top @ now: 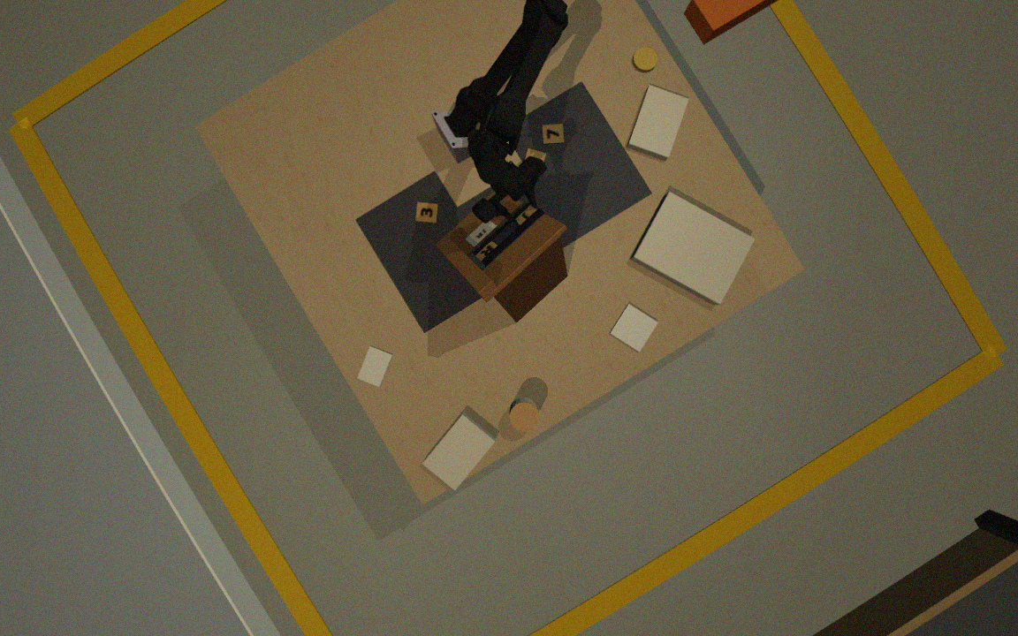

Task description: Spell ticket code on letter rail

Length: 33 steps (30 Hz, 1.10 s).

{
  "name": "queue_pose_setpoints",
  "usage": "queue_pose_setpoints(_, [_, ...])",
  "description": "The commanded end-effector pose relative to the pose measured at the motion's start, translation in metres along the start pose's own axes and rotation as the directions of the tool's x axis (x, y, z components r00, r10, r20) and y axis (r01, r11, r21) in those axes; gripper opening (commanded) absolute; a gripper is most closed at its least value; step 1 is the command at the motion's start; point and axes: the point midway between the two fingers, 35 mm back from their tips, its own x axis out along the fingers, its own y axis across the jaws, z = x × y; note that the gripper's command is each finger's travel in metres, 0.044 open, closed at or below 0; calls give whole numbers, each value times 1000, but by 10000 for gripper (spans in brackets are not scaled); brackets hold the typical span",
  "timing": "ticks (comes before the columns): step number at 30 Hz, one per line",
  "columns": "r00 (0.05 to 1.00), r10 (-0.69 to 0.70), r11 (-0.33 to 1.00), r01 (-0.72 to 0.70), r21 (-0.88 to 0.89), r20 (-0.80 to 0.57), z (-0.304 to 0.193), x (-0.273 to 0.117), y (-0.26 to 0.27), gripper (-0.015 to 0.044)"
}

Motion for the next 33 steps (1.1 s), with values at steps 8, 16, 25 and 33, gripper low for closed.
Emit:
queue_pose_setpoints(8, [1000, 4, 1000, -4, -8, 3, 2, -1, -5, 0])
queue_pose_setpoints(16, [1000, 4, 1000, -4, -8, 3, 3, -1, -9, 0])
queue_pose_setpoints(25, [1000, 4, 1000, -4, -8, 3, 3, -1, -14, 0])
queue_pose_setpoints(33, [1000, 4, 1000, -4, -8, 3, 3, -1, -19, 0])
